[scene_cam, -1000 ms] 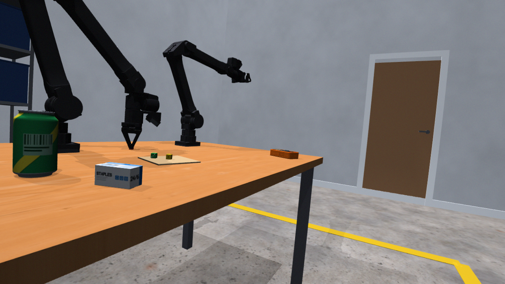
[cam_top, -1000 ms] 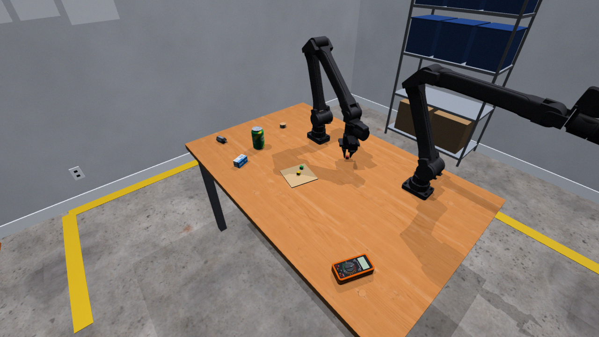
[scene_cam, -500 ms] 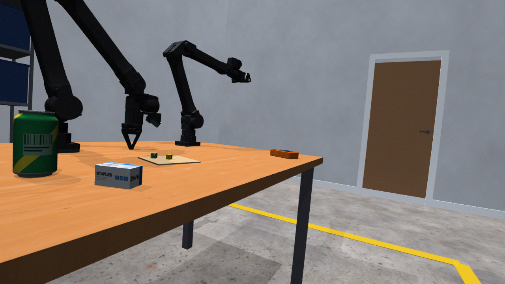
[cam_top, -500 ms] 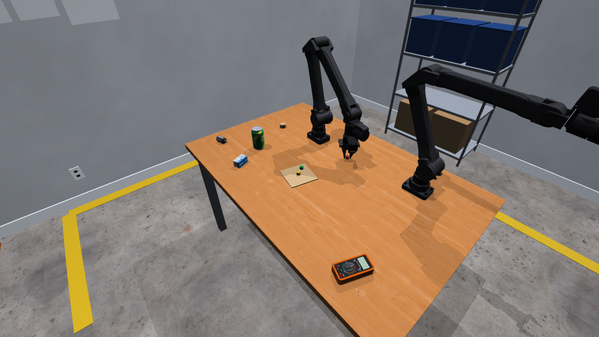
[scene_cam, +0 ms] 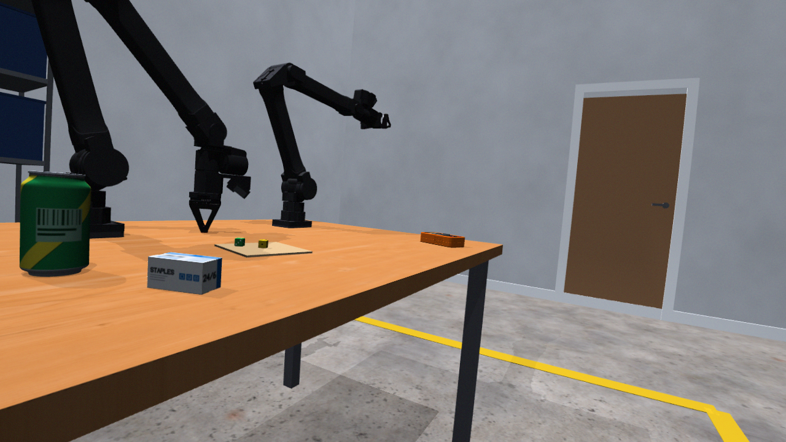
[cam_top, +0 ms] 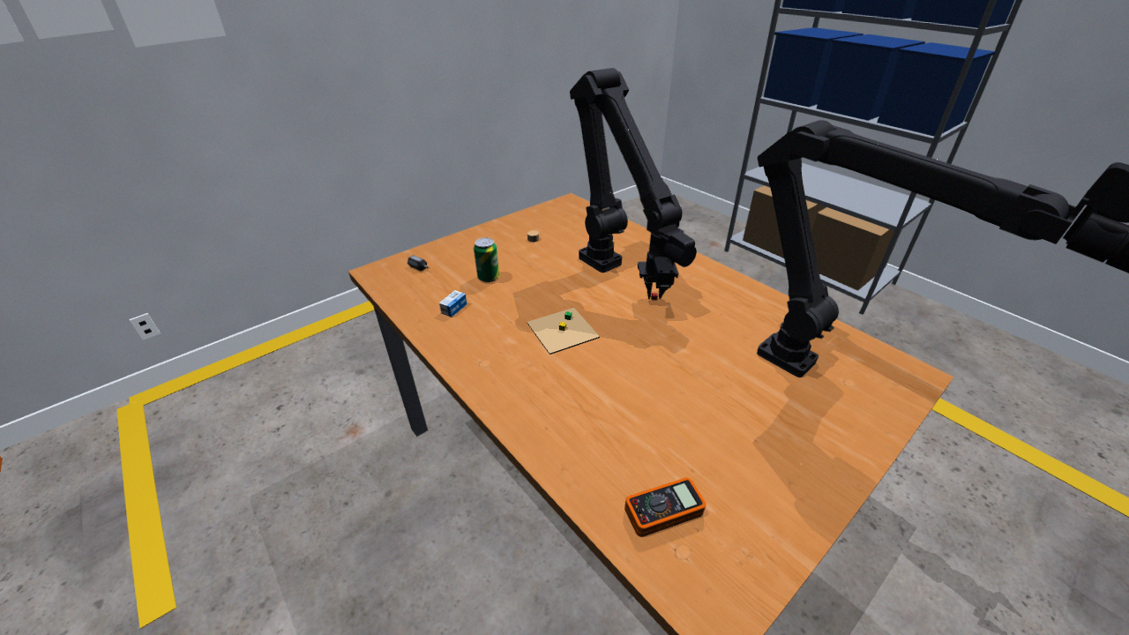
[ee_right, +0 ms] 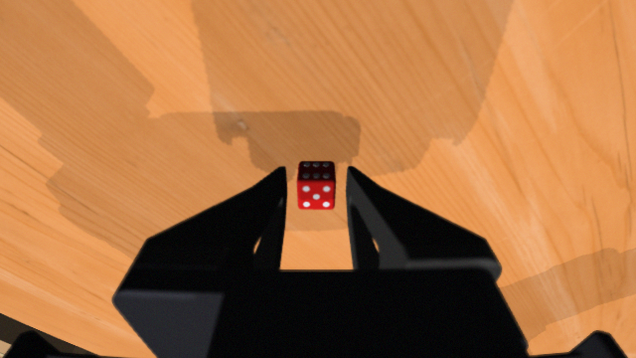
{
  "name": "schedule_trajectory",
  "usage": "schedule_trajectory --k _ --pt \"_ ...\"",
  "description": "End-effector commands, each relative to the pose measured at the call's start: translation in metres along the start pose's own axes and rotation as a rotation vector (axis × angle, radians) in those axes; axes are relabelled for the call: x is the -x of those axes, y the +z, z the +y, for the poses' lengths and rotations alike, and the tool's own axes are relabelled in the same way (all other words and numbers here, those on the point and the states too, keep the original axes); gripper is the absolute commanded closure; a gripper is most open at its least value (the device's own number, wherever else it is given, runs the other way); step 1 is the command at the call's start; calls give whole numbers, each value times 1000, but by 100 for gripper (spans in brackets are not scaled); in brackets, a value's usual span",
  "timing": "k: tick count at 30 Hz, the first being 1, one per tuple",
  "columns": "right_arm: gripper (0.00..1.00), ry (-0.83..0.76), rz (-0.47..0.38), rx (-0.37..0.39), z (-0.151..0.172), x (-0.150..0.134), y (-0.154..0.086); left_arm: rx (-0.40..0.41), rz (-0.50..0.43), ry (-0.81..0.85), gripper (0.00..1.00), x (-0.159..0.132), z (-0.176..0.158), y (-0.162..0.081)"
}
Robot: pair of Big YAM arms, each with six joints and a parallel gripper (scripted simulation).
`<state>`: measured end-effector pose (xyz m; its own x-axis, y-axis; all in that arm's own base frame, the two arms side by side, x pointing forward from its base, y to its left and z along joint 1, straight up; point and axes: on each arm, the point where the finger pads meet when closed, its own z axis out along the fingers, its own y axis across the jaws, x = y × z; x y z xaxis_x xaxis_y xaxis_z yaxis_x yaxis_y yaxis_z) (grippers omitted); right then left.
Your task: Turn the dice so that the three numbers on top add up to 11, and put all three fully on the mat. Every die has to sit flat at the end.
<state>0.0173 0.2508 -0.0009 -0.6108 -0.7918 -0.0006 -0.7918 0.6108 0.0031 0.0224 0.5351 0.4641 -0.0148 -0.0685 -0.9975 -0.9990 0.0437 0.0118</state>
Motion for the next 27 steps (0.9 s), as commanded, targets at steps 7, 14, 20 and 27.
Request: schedule_trajectory --k 7,14,20,27 --pt "70 1 -5 -2 1 0 1 13 -69 -12 0 37 7 7" --pt "70 1 -5 -2 1 0 1 13 -69 -12 0 37 7 7" --pt "89 1 -5 -2 1 0 1 13 -69 -12 0 37 7 7" --pt "89 1 -5 -2 1 0 1 13 -69 -12 0 37 7 7"
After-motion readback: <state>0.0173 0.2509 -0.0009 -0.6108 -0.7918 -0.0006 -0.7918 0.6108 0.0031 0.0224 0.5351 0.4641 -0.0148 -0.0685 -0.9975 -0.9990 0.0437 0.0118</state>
